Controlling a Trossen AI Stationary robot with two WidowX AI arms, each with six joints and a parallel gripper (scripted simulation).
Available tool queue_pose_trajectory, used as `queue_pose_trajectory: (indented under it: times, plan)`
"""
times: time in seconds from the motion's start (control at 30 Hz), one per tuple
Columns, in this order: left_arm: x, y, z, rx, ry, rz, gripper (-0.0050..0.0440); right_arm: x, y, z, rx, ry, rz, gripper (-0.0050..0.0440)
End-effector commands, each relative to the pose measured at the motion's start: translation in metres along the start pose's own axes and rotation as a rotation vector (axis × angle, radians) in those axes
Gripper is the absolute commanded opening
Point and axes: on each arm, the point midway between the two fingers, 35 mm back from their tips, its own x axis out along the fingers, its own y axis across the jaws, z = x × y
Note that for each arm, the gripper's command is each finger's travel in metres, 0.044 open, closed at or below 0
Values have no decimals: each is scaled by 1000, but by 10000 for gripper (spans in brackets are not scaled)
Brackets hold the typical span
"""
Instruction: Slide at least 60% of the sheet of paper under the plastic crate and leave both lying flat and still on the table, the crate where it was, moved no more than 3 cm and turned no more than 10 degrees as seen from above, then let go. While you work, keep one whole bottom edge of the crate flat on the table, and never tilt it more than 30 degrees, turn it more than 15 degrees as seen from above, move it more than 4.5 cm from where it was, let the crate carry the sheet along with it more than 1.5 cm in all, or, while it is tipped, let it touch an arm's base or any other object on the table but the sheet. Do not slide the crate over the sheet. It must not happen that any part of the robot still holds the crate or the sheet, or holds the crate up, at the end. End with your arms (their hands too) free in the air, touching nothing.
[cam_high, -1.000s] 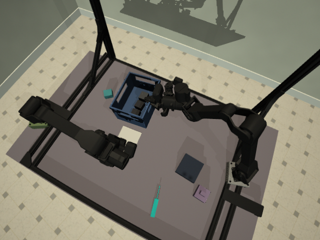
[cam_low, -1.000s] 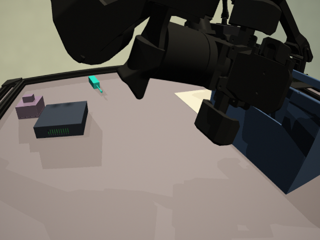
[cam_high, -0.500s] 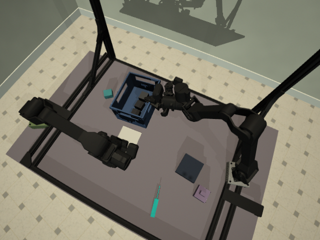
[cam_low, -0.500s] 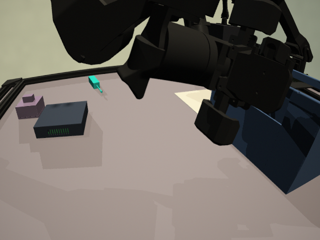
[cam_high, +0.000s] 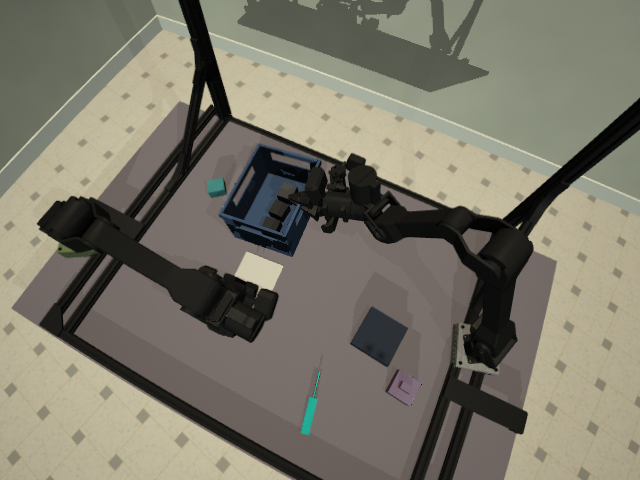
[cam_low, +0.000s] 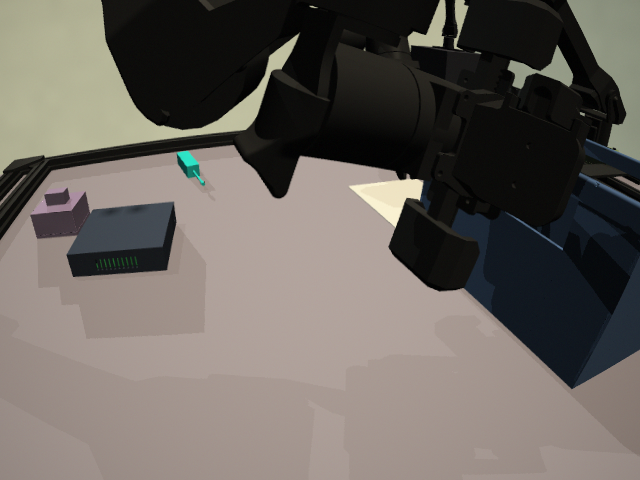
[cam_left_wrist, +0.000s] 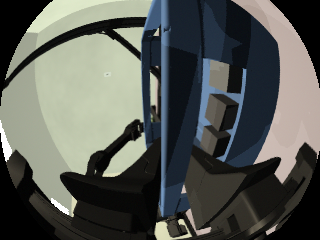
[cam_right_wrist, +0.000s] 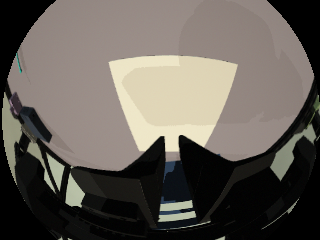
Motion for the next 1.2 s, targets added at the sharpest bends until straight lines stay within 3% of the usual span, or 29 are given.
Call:
queue_pose_trajectory:
  times: [0.0, 1.17]
  plan:
    - [-3, 35, 2, -27, -4, 77, 0, 10, -3, 5, 12, 5, -16, 60]
    - [-3, 35, 2, -27, -4, 77, 0, 28, -4, 14, 12, 5, -16, 60]
